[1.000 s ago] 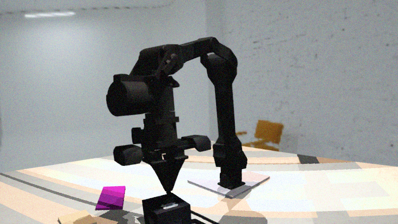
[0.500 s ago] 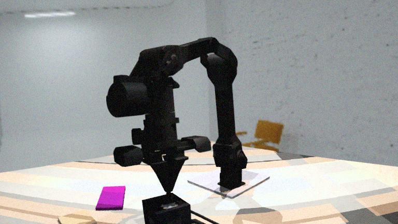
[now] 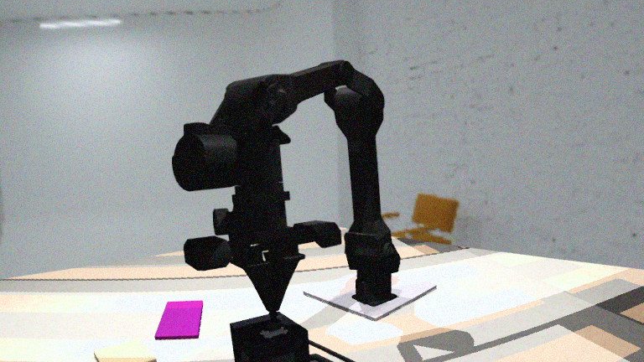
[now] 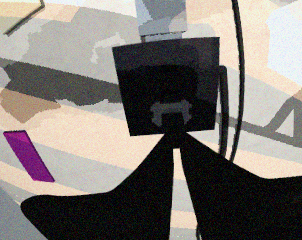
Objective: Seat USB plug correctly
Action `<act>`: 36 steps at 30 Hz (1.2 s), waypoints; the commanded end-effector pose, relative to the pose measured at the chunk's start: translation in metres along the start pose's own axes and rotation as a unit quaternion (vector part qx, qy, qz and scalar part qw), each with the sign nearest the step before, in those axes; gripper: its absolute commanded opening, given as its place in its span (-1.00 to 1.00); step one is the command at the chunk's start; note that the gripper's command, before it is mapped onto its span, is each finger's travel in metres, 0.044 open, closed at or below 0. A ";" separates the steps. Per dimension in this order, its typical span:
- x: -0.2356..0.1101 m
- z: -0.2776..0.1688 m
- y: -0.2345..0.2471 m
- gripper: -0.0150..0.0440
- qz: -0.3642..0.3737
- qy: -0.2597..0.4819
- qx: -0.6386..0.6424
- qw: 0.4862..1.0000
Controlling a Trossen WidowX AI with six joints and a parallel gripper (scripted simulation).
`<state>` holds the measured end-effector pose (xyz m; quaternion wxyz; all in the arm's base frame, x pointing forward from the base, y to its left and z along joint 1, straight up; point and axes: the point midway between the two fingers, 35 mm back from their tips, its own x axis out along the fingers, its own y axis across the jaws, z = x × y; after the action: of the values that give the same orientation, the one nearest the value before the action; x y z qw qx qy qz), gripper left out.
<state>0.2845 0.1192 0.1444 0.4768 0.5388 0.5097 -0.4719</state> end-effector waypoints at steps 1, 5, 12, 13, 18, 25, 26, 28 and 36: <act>0.001 0.000 0.000 -0.49 0.000 0.002 -0.002 1.000; 0.001 0.000 0.000 -0.49 0.000 0.002 -0.002 1.000; 0.002 0.000 0.000 -0.49 0.000 0.002 -0.002 1.000; 0.002 0.000 0.000 -0.49 0.000 0.002 -0.002 1.000; 0.003 0.000 0.000 -0.49 0.000 0.002 -0.002 1.000; 0.004 0.000 0.000 -0.49 0.000 0.002 -0.002 1.000; 0.004 0.000 0.000 -0.49 0.000 0.002 -0.002 1.000; 0.004 0.000 0.000 -0.49 0.000 0.002 -0.002 1.000; 0.005 0.000 0.000 -0.49 0.000 0.002 -0.002 1.000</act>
<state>0.2846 0.1193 0.1407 0.4768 0.5389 0.5096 -0.4718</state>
